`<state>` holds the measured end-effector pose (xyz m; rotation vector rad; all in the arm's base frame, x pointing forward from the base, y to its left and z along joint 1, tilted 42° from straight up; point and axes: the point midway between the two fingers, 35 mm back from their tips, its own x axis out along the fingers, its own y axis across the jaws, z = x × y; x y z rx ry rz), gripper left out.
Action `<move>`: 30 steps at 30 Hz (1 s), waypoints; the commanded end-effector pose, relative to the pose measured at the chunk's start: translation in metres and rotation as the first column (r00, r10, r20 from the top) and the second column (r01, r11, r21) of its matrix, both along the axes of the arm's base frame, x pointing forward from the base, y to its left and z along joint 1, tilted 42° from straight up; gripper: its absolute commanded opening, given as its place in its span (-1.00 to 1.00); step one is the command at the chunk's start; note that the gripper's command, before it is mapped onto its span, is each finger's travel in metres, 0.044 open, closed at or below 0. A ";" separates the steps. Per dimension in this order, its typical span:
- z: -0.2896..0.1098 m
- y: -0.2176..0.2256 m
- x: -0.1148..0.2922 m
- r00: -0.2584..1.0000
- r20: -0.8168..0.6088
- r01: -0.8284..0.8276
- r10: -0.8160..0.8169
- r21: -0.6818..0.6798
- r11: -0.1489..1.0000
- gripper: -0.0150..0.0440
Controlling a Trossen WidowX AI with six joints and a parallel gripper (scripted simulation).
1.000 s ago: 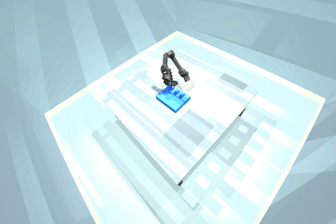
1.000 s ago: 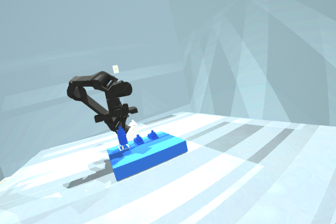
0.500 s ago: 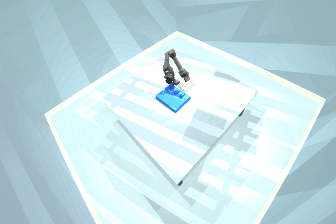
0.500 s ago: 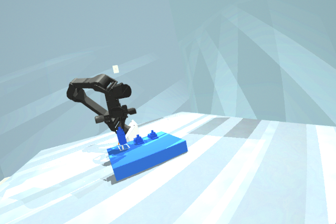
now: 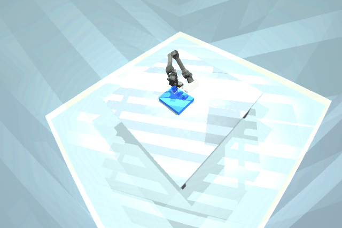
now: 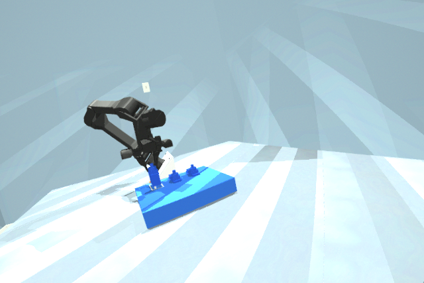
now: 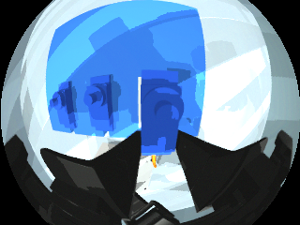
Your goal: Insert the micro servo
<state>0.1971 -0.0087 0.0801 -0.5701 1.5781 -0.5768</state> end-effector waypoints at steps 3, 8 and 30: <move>0.001 -0.001 0.001 1.000 0.008 -0.006 0.006 -0.001 1.000 -0.49; 0.002 -0.001 0.002 1.000 0.008 -0.006 0.006 -0.001 1.000 -0.49; -0.011 -0.014 0.001 1.000 0.009 -0.006 0.006 -0.002 1.000 -0.49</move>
